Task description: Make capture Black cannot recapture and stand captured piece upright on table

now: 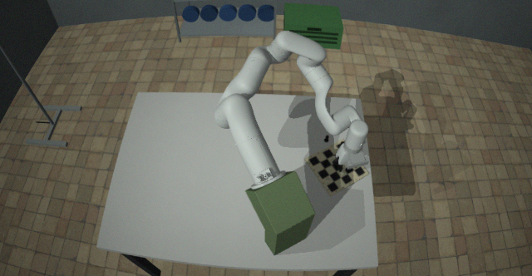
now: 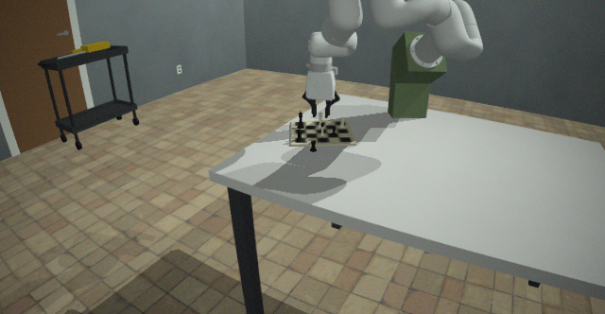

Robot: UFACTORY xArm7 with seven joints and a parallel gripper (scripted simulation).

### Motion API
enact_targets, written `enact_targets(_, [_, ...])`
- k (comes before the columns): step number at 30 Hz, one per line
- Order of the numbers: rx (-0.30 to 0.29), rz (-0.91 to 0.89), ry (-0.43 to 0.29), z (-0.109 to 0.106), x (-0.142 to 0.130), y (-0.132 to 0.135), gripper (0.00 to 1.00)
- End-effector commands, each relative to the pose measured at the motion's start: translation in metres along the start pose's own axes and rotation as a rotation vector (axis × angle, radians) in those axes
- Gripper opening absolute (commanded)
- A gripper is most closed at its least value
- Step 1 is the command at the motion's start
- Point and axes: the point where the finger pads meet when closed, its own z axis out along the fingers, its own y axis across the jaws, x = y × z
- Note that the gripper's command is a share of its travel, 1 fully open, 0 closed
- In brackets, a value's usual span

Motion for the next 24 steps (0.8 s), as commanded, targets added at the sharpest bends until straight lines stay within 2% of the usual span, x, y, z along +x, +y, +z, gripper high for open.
enact_targets(1, [0.005, 0.0, 0.002, 0.0074, 0.0009, -0.0022, 0.43])
enact_targets(7, [0.005, 0.0, 0.002, 0.0143, 0.0009, -0.0022, 0.43])
enact_targets(24, [0.005, 0.0, 0.002, 0.0147, 0.0009, -0.0022, 0.43])
